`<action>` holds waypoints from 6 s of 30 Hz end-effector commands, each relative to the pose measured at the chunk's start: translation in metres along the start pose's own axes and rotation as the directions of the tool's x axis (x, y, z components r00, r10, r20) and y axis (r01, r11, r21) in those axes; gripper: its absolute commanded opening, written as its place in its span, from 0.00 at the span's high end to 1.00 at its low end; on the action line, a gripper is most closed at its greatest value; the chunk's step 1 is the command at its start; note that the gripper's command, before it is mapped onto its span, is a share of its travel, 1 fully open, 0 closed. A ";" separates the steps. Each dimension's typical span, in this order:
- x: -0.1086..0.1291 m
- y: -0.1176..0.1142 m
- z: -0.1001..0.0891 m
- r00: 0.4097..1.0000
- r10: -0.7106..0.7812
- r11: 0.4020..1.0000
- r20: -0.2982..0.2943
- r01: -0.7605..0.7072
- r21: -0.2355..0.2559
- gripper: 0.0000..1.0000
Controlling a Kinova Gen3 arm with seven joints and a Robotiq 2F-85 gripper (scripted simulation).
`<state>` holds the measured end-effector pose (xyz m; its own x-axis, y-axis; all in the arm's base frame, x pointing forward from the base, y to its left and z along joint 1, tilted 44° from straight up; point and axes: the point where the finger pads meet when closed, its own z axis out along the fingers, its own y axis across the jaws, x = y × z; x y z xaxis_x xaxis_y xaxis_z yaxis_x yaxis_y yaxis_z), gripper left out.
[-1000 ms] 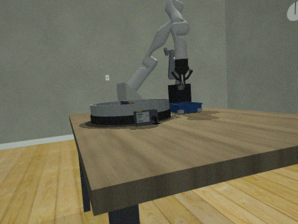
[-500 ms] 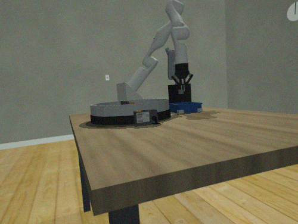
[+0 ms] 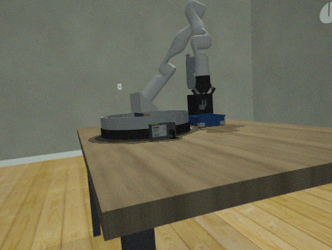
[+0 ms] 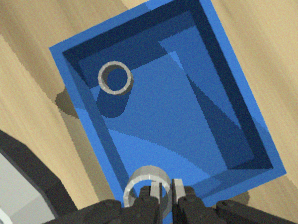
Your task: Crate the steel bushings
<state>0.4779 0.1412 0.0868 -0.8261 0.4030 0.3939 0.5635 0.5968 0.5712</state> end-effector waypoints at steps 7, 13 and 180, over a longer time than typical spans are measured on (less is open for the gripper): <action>0.000 0.000 0.015 1.000 -0.001 1.000 0.001 0.001 0.000 1.00; 0.000 0.000 0.025 1.000 -0.001 1.000 0.001 0.001 0.000 1.00; 0.000 0.001 0.079 1.000 -0.001 1.000 0.000 0.001 0.000 0.84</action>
<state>0.4773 0.1972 0.0296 -0.8267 0.4009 0.3947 0.5626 0.5979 0.5710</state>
